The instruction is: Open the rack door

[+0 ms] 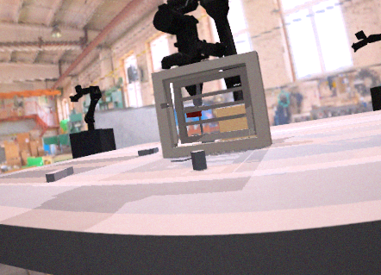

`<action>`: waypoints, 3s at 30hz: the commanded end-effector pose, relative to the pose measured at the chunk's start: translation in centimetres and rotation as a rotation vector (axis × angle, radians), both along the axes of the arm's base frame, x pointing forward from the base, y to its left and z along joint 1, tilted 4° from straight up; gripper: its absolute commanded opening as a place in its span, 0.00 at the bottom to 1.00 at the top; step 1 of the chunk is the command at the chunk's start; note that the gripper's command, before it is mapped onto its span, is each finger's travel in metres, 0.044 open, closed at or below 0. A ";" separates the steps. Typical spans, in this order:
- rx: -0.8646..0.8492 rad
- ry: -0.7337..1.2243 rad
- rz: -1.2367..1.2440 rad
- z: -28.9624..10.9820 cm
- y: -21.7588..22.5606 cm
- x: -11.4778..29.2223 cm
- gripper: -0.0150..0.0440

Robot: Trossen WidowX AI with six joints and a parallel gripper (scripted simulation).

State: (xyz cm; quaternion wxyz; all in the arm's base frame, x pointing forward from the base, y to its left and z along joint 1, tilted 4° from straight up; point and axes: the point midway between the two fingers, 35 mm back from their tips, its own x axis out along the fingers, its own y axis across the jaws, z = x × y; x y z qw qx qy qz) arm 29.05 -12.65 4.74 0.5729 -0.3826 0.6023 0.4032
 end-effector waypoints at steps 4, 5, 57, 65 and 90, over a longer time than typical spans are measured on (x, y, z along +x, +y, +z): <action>-0.004 -0.005 -0.155 0.0 0.9 -0.9 0.27; -0.005 -0.005 -0.173 0.0 1.0 -1.0 0.27; -0.033 0.007 -0.925 0.2 11.4 -6.1 0.27; -0.037 0.008 -1.026 0.3 13.1 -6.2 0.27; -0.049 0.014 -1.338 0.3 18.3 -5.4 0.27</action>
